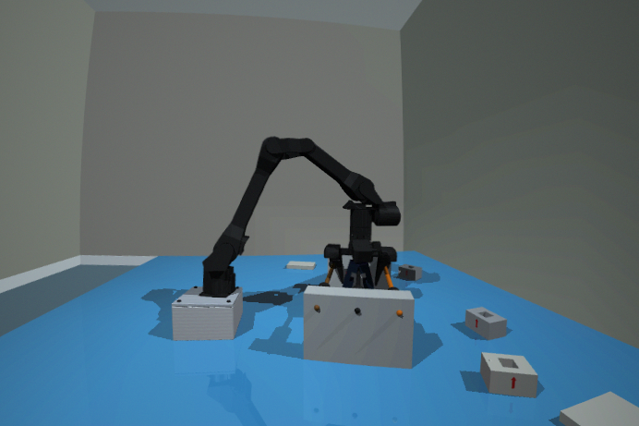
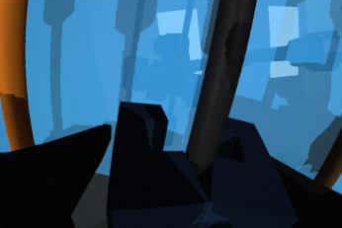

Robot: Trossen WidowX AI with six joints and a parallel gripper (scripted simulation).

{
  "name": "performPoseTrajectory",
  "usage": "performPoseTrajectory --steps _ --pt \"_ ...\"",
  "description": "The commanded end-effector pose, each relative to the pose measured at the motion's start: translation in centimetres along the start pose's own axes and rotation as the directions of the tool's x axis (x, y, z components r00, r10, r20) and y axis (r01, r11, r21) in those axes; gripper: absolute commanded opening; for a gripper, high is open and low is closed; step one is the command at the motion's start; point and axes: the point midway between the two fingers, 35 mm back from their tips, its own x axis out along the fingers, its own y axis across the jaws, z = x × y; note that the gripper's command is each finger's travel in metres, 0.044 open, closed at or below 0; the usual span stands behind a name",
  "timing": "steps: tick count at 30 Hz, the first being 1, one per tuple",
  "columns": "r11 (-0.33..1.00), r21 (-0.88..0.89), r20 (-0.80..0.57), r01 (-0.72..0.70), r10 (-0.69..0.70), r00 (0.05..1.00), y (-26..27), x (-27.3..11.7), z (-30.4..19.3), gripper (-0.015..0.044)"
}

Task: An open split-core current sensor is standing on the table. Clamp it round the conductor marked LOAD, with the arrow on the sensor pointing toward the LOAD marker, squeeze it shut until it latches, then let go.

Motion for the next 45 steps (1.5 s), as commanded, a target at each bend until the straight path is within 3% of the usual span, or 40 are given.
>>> performPoseTrajectory --steps 1,18,29,45 --pt "1.000 0.000 0.000 -0.001 0.001 1.000 0.01 -0.01 0.00 0.0400" --pt "1.000 0.000 0.000 -0.001 0.001 1.000 0.01 -0.01 0.00 0.0287" --pt "1.000 0.000 0.000 -0.001 0.001 1.000 0.01 -0.01 0.00 0.0000" --pt "1.000 0.000 0.000 -0.001 0.001 1.000 0.01 -0.01 0.00 0.0000"
